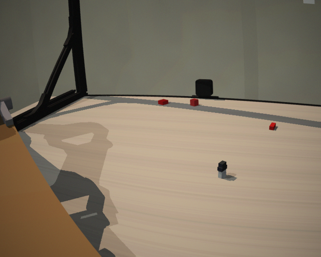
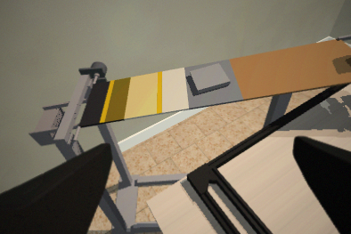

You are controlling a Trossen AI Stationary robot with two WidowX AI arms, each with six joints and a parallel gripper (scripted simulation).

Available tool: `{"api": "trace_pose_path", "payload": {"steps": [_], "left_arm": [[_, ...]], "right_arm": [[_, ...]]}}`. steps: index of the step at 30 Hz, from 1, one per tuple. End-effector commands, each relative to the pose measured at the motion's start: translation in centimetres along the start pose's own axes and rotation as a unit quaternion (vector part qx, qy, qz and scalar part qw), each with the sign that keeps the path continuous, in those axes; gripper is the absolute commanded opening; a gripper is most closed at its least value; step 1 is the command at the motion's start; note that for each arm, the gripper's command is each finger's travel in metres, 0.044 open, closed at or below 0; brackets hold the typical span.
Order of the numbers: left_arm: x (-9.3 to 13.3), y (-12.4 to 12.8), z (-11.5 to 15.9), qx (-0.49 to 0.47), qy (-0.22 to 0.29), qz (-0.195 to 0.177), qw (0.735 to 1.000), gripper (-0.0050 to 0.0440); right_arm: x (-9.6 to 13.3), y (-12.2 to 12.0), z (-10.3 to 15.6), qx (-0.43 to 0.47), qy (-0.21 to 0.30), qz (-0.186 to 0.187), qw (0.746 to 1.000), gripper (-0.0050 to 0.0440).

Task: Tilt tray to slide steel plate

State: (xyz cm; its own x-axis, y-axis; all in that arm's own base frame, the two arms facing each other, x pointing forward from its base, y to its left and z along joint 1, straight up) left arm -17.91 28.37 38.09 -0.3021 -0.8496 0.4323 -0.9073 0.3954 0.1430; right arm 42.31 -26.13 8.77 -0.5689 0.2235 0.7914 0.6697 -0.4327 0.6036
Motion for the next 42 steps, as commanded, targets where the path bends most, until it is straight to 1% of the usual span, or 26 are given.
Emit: {"api": "trace_pose_path", "payload": {"steps": [1,21,22,25,27,32,35,42], "left_arm": [[0.0,0.0,0.0,0.001,0.000,0.001,1.000,0.0440],[0.0,0.0,0.0,0.001,0.000,0.001,1.000,0.0440],[0.0,0.0,0.0,0.001,0.000,0.001,1.000,0.0440],[0.0,0.0,0.0,0.001,0.000,0.001,1.000,0.0440],[0.0,0.0,0.0,0.001,0.000,0.001,1.000,0.0440],[0.0,0.0,0.0,0.001,0.000,0.001,1.000,0.0440],[0.0,0.0,0.0,0.001,0.000,0.001,1.000,0.0440],[0.0,0.0,0.0,0.001,0.000,0.001,1.000,0.0440]], "right_arm": [[1.8,2.0,0.3,0.000,0.004,-0.028,1.000,0.0000],[2.8,3.0,0.4,0.000,0.005,-0.038,0.999,0.0000],[1.5,1.6,0.2,0.000,0.006,-0.038,0.999,0.0000],[-2.5,-2.3,-0.4,0.000,0.003,-0.023,1.000,0.0000],[-4.9,-4.4,-0.7,0.000,0.002,-0.015,1.000,0.0000],[-4.9,-4.4,-0.7,0.000,-0.002,0.012,1.000,0.0000],[-4.9,-4.4,-0.7,0.000,-0.003,0.015,1.000,0.0000],[-3.6,-3.2,-0.5,0.000,-0.002,0.010,1.000,0.0000]]}}
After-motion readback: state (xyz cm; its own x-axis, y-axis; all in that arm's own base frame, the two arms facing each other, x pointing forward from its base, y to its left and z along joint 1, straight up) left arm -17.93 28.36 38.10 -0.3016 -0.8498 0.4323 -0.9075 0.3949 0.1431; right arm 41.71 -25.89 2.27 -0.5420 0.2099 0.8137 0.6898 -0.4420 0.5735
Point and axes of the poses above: on each arm, the point midway between the two fingers, 35 mm back from their tips, its own x axis back along the fingers, its own y axis across the jaws, z = x × y, the point moved 1 cm from there along x, back along the fingers, and after that the axes turned 9 degrees about -x, right-handed, at the moved point
